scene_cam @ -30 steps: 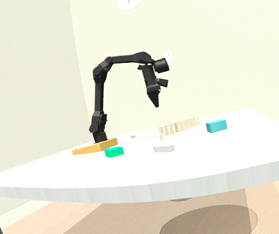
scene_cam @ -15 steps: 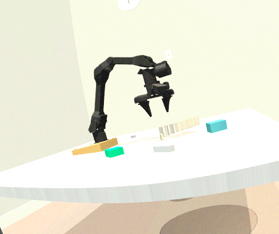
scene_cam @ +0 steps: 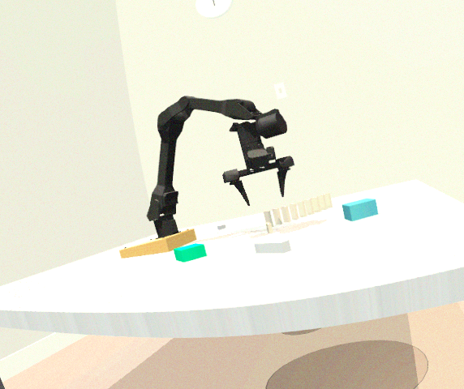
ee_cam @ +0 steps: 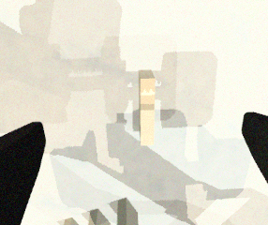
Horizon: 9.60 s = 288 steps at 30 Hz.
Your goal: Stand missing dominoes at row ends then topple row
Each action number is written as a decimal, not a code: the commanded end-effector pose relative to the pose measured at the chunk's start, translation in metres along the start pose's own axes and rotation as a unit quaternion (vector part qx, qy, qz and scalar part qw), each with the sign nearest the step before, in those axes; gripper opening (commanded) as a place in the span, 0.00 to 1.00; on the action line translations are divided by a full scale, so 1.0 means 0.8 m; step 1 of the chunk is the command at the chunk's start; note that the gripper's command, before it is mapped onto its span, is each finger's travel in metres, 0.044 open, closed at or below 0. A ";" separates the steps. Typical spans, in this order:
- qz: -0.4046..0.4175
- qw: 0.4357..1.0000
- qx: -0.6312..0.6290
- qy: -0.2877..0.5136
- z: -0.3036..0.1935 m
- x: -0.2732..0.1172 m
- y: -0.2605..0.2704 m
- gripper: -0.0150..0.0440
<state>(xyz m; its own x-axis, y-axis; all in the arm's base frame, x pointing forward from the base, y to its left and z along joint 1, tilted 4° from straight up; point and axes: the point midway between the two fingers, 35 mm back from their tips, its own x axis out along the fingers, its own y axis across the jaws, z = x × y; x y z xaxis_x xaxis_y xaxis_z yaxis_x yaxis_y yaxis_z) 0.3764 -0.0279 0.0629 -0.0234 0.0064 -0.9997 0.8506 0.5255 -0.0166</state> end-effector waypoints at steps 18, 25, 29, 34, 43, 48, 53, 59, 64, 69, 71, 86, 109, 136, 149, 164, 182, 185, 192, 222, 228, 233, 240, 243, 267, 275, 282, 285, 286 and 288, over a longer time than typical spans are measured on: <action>-0.010 1.000 0.006 0.005 -0.002 0.095 -0.008 1.00; -0.010 1.000 0.006 0.005 -0.002 0.098 -0.008 1.00; -0.010 1.000 0.006 0.005 -0.002 0.098 -0.008 0.82; -0.010 1.000 0.006 0.005 -0.002 0.098 -0.008 0.60; -0.010 1.000 0.006 0.005 -0.002 0.098 -0.008 0.30; -0.010 1.000 0.006 0.005 -0.002 0.098 -0.008 0.30; -0.010 1.000 0.006 0.004 -0.001 0.044 -0.007 0.30; -0.010 1.000 0.006 0.004 0.000 -0.038 -0.004 0.30; -0.010 1.000 0.003 0.004 0.002 -0.046 -0.004 0.30; -0.009 0.996 -0.086 0.004 0.053 -0.051 0.008 0.30; -0.009 0.992 -0.126 0.003 0.076 -0.051 0.010 0.30; -0.007 0.975 -0.220 -0.007 0.129 -0.043 0.013 0.30; 0.024 0.953 -0.255 -0.161 0.169 0.017 0.061 0.30; 0.058 0.902 -0.267 -0.333 0.182 0.054 0.089 0.30; 0.075 0.871 -0.260 -0.410 0.175 0.058 0.089 0.30; 0.093 0.830 -0.243 -0.493 0.158 0.052 0.075 0.30; 0.116 0.777 -0.210 -0.582 0.125 0.030 0.040 0.30; 0.120 0.768 -0.203 -0.595 0.118 0.025 0.032 0.30; 0.129 0.747 -0.186 -0.626 0.102 0.012 0.011 0.30; 0.137 0.730 -0.166 -0.649 0.089 0.015 -0.008 0.30; 0.136 0.734 -0.165 -0.645 0.092 0.039 -0.006 0.30; 0.135 0.737 -0.164 -0.642 0.094 0.060 -0.006 0.30; 0.134 0.741 -0.162 -0.637 0.095 0.086 -0.008 0.30; 0.133 0.742 -0.162 -0.637 0.095 0.087 -0.008 0.30; 0.133 0.742 -0.162 -0.637 0.095 0.087 -0.008 0.97; 0.133 0.740 -0.165 -0.638 0.096 0.024 -0.005 1.00; 0.125 0.743 -0.195 -0.629 0.100 0.025 0.018 1.00; 0.101 0.748 -0.235 -0.612 0.109 0.033 0.037 1.00; 0.088 0.751 -0.255 -0.602 0.115 0.037 0.044 1.00; 0.058 0.756 -0.302 -0.578 0.127 0.047 0.058 1.00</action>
<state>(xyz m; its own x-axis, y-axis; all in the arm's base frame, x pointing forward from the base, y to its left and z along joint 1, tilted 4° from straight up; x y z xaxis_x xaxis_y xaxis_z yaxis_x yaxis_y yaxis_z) 0.4494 -0.0878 0.0312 0.8183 -0.5054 -0.2739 0.4772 0.8629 -0.1664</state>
